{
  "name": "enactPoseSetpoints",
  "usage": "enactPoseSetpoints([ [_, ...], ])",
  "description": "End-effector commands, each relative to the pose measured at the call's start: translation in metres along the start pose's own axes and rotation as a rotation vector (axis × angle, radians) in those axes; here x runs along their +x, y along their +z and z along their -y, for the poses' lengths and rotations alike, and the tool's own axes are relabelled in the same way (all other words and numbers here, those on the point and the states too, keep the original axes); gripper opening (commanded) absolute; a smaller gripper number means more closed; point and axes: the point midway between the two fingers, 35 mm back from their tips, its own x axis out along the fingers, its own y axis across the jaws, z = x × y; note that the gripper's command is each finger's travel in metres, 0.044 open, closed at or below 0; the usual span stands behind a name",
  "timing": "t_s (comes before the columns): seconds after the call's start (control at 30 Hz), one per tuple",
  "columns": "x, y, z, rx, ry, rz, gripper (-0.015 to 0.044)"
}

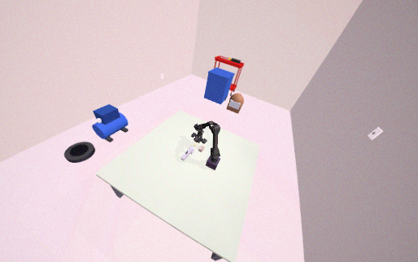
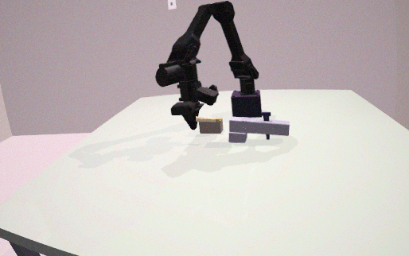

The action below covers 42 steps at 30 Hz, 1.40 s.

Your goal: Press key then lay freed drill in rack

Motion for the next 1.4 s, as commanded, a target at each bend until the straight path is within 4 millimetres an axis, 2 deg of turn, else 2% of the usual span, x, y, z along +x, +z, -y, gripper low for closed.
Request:
enactPoseSetpoints([
  [0.0,-0.003,0.0,0.0,-0.002,-0.002,-0.003,0.0],
  [1.37,-0.02,0.004,-0.004,-0.002,-0.002,-0.003,0.0],
])
